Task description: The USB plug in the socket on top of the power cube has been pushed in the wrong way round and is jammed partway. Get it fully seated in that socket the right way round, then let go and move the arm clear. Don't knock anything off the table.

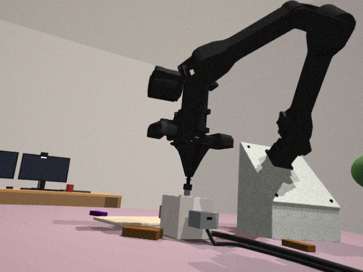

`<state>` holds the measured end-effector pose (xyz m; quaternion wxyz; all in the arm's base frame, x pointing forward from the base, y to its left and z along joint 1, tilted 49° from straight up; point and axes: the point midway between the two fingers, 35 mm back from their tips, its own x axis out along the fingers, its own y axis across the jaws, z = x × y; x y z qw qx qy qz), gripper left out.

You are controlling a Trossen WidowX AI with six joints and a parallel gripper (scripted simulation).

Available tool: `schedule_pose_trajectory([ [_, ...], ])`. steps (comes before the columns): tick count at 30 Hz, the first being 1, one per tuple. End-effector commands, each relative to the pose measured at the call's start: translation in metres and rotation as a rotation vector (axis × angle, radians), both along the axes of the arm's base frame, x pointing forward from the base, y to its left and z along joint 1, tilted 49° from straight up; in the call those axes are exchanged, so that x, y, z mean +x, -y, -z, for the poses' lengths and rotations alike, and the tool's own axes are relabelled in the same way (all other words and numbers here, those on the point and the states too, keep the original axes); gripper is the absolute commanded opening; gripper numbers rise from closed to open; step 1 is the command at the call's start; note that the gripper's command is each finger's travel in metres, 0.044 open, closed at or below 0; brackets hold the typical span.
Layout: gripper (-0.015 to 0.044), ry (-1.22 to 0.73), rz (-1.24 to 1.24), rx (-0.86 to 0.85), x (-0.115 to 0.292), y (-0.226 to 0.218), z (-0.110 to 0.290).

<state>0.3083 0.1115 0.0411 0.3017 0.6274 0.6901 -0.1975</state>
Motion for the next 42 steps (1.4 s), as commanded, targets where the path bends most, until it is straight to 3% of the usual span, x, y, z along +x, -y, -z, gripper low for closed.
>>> schedule_pose_trajectory([
  [1, 0.0000, -0.005, 0.002, 0.006, -0.0008, -0.0015, 0.0006],
  [42, 0.0000, -0.005, 0.002, 0.007, -0.0010, -0.0052, 0.0038],
])
